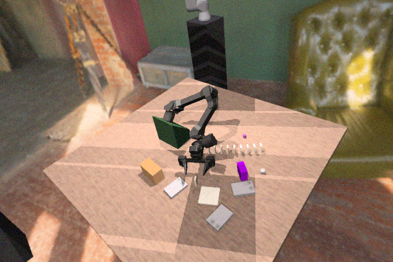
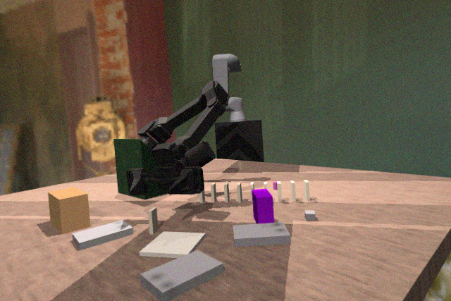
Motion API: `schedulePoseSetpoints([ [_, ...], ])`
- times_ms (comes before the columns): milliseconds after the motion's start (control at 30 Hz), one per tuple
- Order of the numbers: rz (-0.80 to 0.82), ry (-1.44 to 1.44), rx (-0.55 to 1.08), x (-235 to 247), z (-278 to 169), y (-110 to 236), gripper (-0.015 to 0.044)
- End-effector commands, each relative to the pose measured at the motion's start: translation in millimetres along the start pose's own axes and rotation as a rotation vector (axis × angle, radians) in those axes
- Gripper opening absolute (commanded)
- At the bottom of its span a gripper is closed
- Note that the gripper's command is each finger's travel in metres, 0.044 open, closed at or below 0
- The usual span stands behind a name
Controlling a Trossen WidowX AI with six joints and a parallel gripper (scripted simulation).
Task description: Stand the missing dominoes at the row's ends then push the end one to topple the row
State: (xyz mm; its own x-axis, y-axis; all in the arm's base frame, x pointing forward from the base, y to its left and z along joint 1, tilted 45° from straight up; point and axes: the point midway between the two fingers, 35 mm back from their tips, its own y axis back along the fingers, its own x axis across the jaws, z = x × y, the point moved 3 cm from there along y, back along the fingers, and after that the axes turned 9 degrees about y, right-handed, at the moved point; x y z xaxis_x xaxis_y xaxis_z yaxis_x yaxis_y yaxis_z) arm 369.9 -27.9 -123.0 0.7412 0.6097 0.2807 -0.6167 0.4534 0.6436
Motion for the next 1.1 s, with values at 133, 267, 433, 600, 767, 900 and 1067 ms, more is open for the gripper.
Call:
schedulePoseSetpoints([
  [133,-0.006,0.190,0.115,3.1,5.6,-16.0,0.0440],
  [267,0.022,0.499,0.322,10.0,6.1,-43.5,0.0440],
  [433,0.164,0.837,0.587,14.8,17.6,-63.4,0.0440],
  [600,0.428,1.085,0.803,17.5,42.7,-64.5,0.0440],
  [767,0.605,1.113,0.891,3.9,64.6,-66.4,0.0440],
  [900,0.760,1.185,0.946,-1.3,66.4,-63.6,0.0440],
  [1067,1.041,1.255,0.979,-8.1,73.4,-55.5,0.0440],
])
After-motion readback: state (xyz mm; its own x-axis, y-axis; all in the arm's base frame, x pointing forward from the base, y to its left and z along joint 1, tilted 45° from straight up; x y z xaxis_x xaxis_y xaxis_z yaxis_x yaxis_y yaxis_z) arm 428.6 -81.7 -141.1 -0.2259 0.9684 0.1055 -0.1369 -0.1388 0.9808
